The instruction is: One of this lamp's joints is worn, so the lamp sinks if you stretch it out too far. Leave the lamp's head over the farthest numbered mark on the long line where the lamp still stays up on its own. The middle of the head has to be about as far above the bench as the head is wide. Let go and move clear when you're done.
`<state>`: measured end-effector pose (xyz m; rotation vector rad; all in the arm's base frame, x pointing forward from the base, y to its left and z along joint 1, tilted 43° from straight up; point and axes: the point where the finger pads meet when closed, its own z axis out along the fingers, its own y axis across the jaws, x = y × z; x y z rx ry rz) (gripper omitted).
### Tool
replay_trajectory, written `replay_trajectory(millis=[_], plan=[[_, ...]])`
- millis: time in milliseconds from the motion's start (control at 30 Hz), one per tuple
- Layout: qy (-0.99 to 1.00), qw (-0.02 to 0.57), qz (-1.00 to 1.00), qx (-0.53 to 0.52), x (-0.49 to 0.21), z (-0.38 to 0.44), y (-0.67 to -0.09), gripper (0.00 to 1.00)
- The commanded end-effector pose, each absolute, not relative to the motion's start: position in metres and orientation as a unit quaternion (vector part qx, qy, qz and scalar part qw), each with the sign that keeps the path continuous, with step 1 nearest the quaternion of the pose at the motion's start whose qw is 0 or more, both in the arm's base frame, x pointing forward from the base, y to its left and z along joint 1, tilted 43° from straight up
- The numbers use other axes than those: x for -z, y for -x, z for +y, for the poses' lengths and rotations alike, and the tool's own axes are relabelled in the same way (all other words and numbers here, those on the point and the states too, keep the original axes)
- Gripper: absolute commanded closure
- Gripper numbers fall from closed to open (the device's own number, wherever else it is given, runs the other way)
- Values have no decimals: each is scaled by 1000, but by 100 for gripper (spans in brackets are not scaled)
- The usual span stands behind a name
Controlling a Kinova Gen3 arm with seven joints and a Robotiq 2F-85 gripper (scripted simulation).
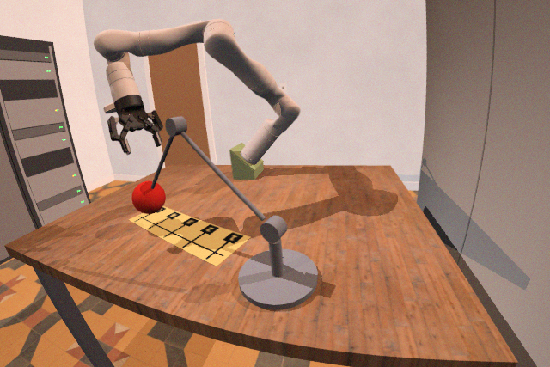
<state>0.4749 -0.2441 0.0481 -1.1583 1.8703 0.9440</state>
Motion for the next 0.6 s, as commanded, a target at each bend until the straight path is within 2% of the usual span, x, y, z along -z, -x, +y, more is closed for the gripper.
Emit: replay_trajectory(millis=[0,567], plan=[[451,364,726,-369,-48,-238,-476,0],[451,365,727,-367,-31,-206,-484,0]])
